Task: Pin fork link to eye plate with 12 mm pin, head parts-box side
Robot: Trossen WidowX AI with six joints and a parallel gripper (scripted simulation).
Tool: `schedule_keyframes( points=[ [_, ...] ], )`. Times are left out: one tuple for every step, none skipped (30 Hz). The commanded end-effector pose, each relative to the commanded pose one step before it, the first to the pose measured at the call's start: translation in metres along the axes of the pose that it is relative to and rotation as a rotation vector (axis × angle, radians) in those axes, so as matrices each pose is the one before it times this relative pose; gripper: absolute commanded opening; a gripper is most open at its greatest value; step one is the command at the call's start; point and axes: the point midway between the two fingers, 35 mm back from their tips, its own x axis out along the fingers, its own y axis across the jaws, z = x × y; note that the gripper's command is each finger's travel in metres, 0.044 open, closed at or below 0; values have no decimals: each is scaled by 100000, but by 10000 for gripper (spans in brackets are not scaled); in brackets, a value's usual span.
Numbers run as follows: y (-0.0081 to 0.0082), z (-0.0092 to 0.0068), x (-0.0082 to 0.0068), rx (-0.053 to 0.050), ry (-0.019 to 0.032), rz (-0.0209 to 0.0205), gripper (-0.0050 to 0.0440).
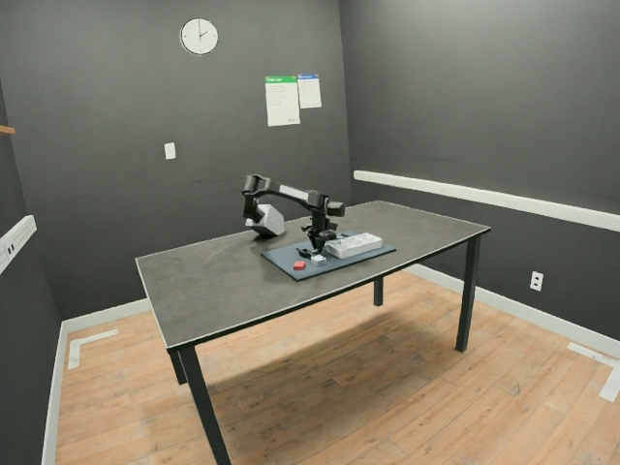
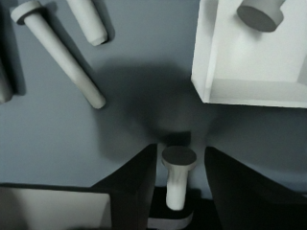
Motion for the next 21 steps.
schedule_keyframes(
  points=[
    [-390,93,-533,1373,-1139,-1050,140],
    [0,0,0,0,0,0,140],
    [0,0,0,0,0,0,140],
    [0,0,0,0,0,0,140],
    [0,0,0,0,0,0,140],
    [0,0,0,0,0,0,140],
    [0,0,0,0,0,0,140],
    [0,0,0,0,0,0,140],
    [0,0,0,0,0,0,140],
    [0,0,0,0,0,0,140],
    [0,0,0,0,0,0,140],
    [0,0,0,0,0,0,140],
    [0,0,0,0,0,0,140],
    [0,0,0,0,0,0,140],
    [0,0,0,0,0,0,140],
    [0,0,0,0,0,0,140],
    [0,0,0,0,0,0,-50],
    [0,0,0,0,0,0,-50],
    [0,0,0,0,0,0,-50],
    [-13,-10,0,8,77,-80,-50],
    [-1,-4,6,16,8,9,-50]
  ],
)
